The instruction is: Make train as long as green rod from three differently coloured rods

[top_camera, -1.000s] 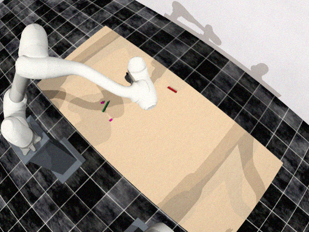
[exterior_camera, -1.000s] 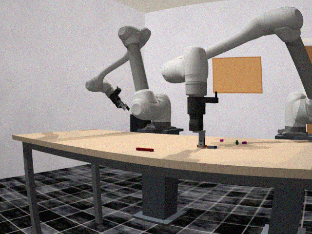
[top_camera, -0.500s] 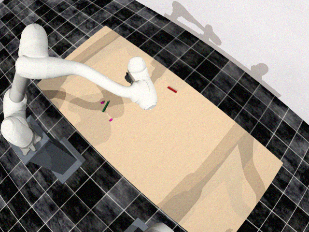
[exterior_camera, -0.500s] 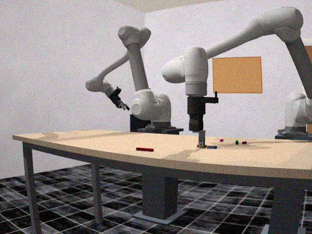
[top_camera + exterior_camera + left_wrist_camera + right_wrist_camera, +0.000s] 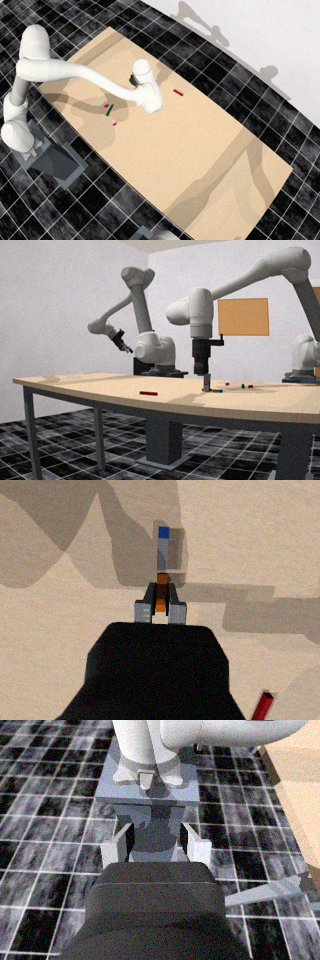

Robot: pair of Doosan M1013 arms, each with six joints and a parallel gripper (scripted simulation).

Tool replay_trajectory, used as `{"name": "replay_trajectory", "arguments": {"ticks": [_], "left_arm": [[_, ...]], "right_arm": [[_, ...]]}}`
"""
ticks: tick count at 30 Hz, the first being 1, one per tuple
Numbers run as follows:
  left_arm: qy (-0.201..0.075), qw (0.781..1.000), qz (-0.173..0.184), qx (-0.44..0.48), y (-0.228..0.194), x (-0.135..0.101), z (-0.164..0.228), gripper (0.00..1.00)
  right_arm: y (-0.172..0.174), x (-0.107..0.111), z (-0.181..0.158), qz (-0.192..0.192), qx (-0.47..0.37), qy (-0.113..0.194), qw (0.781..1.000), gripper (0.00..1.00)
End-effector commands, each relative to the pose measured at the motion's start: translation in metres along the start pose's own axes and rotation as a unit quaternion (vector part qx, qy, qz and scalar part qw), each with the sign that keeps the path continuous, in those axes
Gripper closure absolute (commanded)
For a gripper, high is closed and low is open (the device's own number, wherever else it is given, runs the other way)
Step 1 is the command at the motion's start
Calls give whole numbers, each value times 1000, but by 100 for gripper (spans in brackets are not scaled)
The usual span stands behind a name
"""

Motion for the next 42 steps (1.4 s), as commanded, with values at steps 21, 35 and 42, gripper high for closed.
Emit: {"name": "replay_trajectory", "arguments": {"ticks": [21,35,42], "left_arm": [[2,1000,-2,3,-5,-1,1,76],[3,1000,-2,2,-6,-1,2,76],[3,1000,-2,2,-6,-1,2,76]], "right_arm": [[-1,0,1,-3,0,6,1000,0],[-1,0,1,-3,0,6,1000,0],[-1,0,1,-3,0,6,1000,0]]}}
Point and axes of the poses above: on each arm, the point where the finger pads meet when closed, its own x axis back along the fingers, its own z axis across the jaws, y = z × x, the point moved 10 cm from there along x, back along the fingers, and after that the axes turned 3 degrees about -x, right-handed, at the moved point
